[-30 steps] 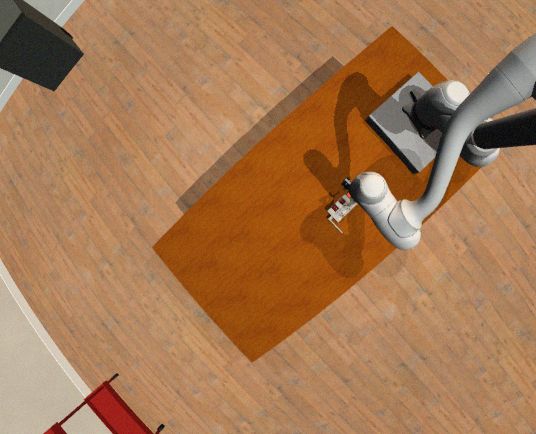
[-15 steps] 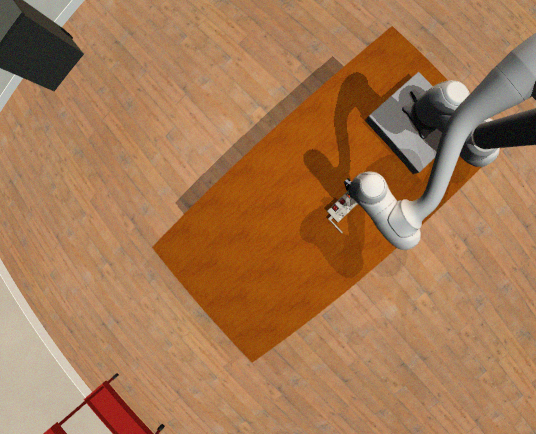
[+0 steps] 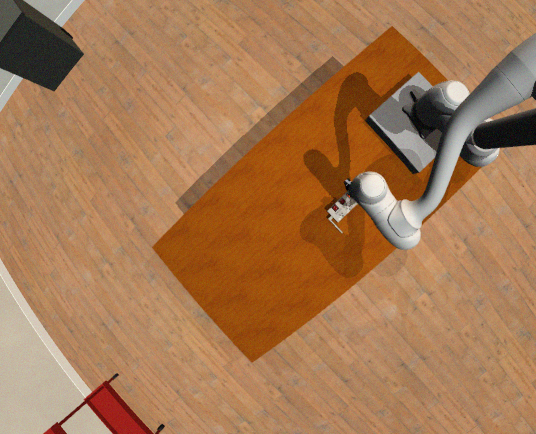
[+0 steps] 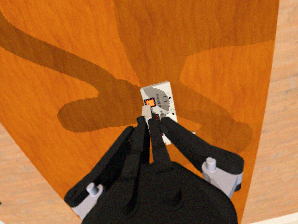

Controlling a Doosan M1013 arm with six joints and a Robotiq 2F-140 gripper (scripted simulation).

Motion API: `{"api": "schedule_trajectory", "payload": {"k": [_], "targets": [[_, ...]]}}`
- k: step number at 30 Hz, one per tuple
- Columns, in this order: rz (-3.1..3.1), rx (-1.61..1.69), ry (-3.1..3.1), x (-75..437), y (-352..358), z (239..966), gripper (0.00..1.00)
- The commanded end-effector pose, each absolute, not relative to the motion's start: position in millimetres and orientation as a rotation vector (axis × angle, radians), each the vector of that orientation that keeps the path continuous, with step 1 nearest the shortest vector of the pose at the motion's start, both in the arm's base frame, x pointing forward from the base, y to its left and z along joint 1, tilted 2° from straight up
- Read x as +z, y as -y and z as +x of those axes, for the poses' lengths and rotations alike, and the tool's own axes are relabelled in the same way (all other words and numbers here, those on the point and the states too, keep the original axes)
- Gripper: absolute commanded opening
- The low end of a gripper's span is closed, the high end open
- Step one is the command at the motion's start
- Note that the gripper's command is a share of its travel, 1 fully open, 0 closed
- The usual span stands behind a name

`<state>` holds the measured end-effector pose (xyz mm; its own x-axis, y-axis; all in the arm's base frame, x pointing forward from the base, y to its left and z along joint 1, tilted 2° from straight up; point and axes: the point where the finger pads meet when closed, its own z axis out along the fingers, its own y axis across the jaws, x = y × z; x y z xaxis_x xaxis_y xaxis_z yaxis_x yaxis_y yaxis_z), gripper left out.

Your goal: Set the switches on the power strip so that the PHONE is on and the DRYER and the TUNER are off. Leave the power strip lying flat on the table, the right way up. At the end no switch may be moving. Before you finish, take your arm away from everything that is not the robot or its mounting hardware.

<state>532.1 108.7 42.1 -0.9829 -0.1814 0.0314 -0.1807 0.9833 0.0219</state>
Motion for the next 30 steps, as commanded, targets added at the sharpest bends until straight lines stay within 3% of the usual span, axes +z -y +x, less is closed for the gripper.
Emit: {"api": "schedule_trajectory", "payload": {"k": [1,30], "targets": [[0.289,-0.031,3.098,41.4,-107.4,532.2,0.00],[0.289,-0.031,3.098,15.6,-107.8,531.4,0.00]]}}
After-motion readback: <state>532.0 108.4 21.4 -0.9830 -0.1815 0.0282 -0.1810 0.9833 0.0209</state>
